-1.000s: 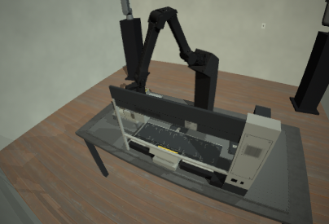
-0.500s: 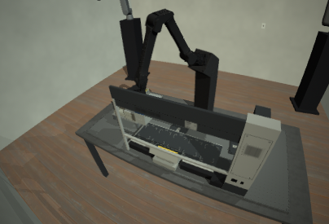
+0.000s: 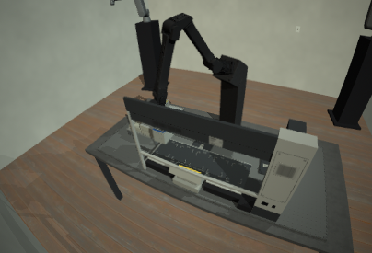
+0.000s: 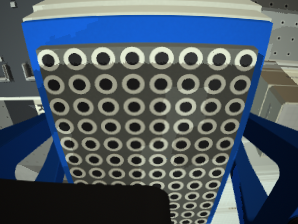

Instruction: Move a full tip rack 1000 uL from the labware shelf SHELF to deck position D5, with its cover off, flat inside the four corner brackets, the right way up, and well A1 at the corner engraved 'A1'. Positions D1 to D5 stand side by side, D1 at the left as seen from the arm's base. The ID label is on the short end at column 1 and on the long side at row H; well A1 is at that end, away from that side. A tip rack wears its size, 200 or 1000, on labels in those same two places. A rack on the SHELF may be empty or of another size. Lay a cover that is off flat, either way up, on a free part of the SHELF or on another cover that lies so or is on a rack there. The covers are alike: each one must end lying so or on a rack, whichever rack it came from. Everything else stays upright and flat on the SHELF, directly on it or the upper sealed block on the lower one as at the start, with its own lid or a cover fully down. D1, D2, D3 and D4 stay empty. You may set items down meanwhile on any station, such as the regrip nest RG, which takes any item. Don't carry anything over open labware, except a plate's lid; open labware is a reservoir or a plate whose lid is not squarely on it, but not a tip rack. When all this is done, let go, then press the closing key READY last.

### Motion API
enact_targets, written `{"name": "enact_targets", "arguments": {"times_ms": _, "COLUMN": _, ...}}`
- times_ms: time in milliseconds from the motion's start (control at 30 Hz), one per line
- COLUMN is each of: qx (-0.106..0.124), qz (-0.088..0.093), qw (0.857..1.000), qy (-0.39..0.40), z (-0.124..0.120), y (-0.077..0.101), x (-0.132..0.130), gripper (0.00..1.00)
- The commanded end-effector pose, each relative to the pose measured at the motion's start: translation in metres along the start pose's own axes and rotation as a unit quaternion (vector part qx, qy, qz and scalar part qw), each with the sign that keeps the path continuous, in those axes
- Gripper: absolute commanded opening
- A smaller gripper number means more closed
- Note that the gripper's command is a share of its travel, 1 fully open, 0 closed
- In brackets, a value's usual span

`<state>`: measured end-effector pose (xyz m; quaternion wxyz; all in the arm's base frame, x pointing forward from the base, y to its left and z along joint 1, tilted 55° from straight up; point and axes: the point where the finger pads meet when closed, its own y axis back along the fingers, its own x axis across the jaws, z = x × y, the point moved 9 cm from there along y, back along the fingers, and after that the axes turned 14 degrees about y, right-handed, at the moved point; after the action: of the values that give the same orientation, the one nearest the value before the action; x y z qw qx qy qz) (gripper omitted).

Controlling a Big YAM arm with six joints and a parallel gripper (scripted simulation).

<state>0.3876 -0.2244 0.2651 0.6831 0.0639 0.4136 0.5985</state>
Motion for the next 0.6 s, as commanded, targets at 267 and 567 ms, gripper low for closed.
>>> {"name": "enact_targets", "arguments": {"times_ms": 267, "qx": -0.013, "qz": -0.006, "qw": 1.0, "qy": -0.002, "z": 0.012, "y": -0.021, "x": -0.004, "gripper": 0.0}}
{"name": "enact_targets", "arguments": {"times_ms": 567, "qx": -0.013, "qz": -0.005, "qw": 1.0, "qy": -0.002, "z": 0.012, "y": -0.033, "x": -0.003, "gripper": 0.0}}
